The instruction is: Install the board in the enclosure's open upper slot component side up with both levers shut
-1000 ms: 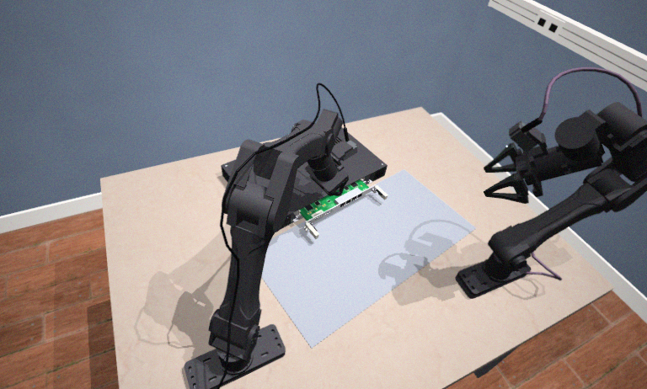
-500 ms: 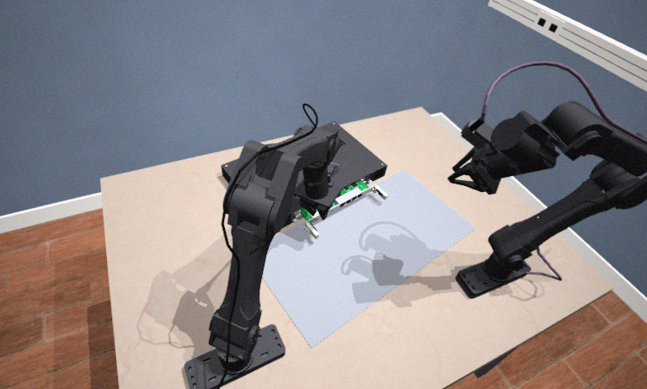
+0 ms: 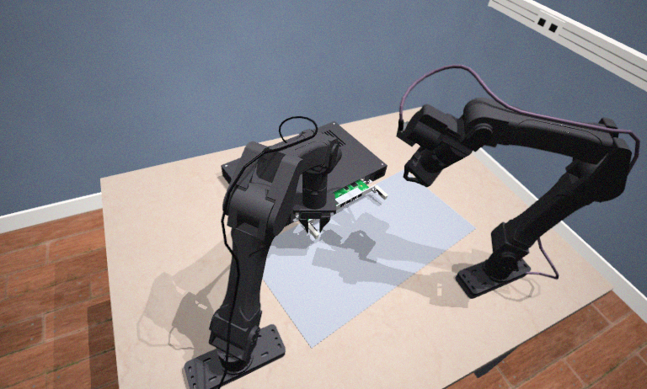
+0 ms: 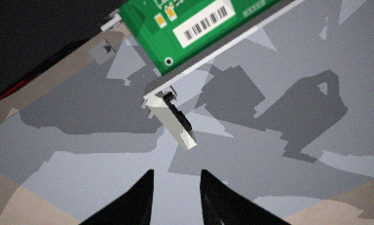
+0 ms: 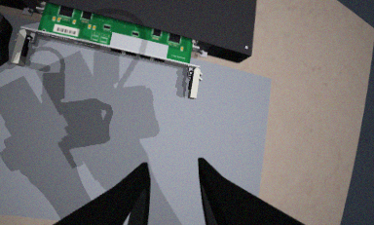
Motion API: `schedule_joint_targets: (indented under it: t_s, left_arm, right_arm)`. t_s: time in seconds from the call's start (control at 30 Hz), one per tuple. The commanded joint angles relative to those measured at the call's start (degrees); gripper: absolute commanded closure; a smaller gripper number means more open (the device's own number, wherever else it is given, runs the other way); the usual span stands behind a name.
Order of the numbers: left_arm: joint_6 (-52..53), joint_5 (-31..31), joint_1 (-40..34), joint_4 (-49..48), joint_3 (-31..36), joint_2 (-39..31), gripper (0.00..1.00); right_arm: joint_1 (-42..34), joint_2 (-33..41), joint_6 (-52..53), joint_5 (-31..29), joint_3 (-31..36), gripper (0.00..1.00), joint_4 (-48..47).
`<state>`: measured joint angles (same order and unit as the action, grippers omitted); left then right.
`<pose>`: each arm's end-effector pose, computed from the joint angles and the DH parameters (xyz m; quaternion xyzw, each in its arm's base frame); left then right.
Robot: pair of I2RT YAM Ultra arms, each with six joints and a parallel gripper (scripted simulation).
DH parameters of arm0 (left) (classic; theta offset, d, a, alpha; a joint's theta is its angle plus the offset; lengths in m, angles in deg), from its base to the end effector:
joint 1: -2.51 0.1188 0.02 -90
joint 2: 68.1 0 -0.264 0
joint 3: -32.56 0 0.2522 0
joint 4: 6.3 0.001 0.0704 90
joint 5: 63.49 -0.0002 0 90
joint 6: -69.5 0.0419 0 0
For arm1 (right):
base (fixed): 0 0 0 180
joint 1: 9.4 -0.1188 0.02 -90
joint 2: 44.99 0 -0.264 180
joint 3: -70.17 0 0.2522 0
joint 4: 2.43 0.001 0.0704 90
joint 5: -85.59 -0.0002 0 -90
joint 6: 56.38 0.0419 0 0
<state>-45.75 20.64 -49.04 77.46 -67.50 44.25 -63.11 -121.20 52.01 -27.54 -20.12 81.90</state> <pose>0.2181 -0.2799 0.1978 -0.2243 -0.9718 0.0073 0.0731 0.1535 0.1829 0.3340 -0.2600 0.9301 -0.0608 0.2521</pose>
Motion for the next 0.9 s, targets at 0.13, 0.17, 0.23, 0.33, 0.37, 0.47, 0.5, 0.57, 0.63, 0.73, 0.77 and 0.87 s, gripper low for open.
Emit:
schedule_joint_targets:
  t_s: [0.13,0.17,0.23,0.33,0.37,0.47,0.5,0.57,0.63,0.73,0.77,0.87]
  left_arm:
    - [-16.18,1.48,-1.04,-1.51,1.14,-3.05,0.68]
    - [-19.46,2.13,-1.27,-2.23,1.41,-3.23,0.68]
    - [-24.64,2.76,-1.42,-3.54,1.81,-3.40,0.68]
    - [-31.25,3.91,-1.83,-5.55,2.55,-3.64,0.68]
    - [-33.46,4.40,-2.06,-6.41,2.93,-3.67,0.68]
    - [-37.68,5.79,-2.82,-8.36,4.03,-3.73,0.68]
    - [-38.51,6.14,-3.04,-8.76,4.33,-3.75,0.68]
    - [-39.72,6.71,-3.45,-9.36,4.91,-3.24,0.68]
    - [-39.51,6.99,-3.71,-8.77,5.29,-3.28,0.68]
    - [-39.48,6.57,-3.80,-8.74,5.17,-3.29,0.68]
    - [-39.45,6.57,-3.81,-8.72,5.03,-3.30,0.68]
    - [-39.44,6.59,-3.83,-8.72,5.06,-3.30,0.68]
  right_arm:
    - [7.18,-7.90,-3.04,6.34,-2.53,0.68,-4.99]
    - [8.59,-10.04,-3.58,7.77,-3.17,0.68,-5.62]
    - [12.12,-13.80,-4.48,10.38,-3.13,0.68,-7.21]
    - [17.07,-19.21,-5.54,14.41,-3.20,0.68,-8.97]
    - [19.03,-21.36,-5.90,15.98,-3.23,0.68,-9.61]
    - [23.22,-26.74,-6.84,19.49,-4.03,0.68,-10.79]
    - [24.19,-28.16,-7.09,20.34,-4.41,0.68,-10.98]
    - [26.19,-30.86,-7.53,22.00,-4.98,0.68,-11.35]
    - [27.53,-32.66,-7.81,23.04,-5.39,0.68,-11.45]
    - [27.98,-32.79,-7.93,23.43,-5.62,0.68,-11.30]
    - [28.32,-33.27,-7.95,23.56,-5.66,0.68,-11.34]
    - [28.85,-34.49,-7.85,22.93,-5.76,0.68,-10.59]
